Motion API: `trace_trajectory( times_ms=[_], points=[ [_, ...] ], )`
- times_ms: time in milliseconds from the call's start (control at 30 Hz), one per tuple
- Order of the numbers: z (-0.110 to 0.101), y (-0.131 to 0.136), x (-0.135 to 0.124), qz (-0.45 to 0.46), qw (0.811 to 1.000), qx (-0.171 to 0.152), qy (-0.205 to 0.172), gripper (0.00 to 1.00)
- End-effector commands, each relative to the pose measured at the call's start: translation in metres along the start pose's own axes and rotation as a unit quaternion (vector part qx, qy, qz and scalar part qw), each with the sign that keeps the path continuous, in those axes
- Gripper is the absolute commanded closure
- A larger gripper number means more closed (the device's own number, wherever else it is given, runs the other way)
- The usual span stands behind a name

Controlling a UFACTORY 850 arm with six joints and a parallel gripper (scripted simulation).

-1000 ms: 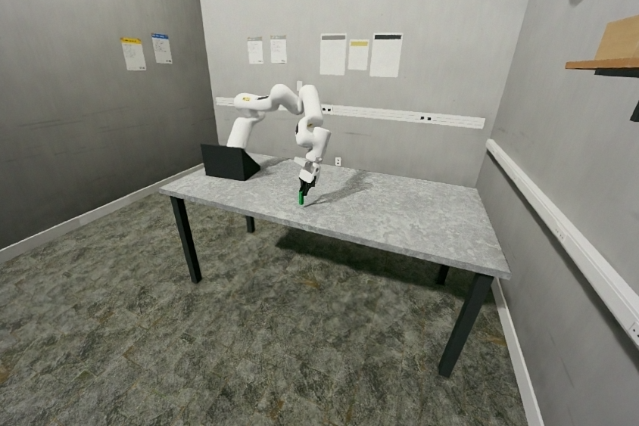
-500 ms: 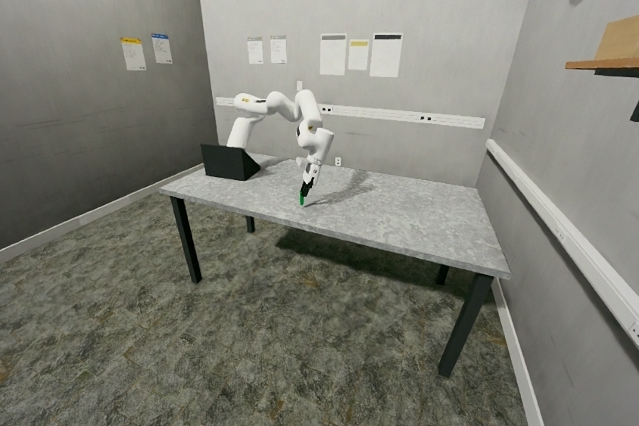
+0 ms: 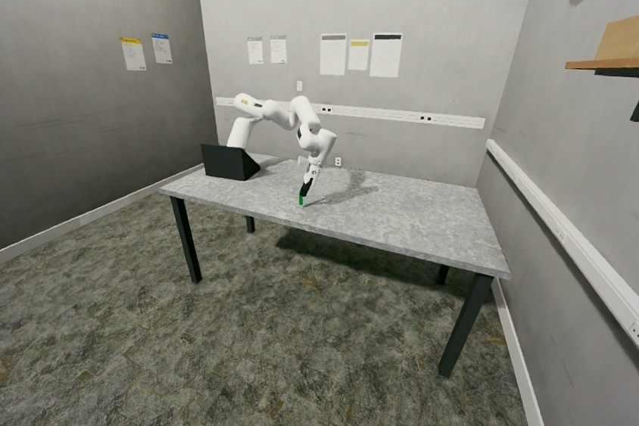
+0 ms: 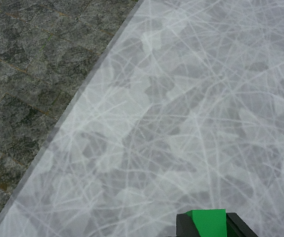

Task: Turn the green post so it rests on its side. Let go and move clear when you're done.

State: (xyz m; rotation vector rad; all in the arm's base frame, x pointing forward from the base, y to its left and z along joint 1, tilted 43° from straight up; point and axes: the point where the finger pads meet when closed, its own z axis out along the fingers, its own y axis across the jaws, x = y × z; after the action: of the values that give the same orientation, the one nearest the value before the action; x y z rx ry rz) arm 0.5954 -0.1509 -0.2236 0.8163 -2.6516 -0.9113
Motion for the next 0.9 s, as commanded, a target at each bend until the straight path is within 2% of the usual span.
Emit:
trace_trajectory(
  times_ms=[0,200,367,433,700,867],
  points=[
    [-0.001,-0.001,-0.001,0.001,1.0,-0.004,0.002,0.85],
    [-0.001,-0.002,-0.001,0.0,1.0,-0.005,-0.003,0.85],
    [-0.001,-0.004,-0.004,-0.005,0.999,-0.01,-0.033,0.85],
    [-0.001,-0.004,-0.004,-0.005,0.999,-0.01,-0.033,0.85],
    [-0.001,-0.003,-0.001,-0.004,0.994,-0.008,-0.107,0.85],
    [-0.001,-0.001,0.006,0.001,0.992,-0.004,-0.129,0.85]
  ],
)
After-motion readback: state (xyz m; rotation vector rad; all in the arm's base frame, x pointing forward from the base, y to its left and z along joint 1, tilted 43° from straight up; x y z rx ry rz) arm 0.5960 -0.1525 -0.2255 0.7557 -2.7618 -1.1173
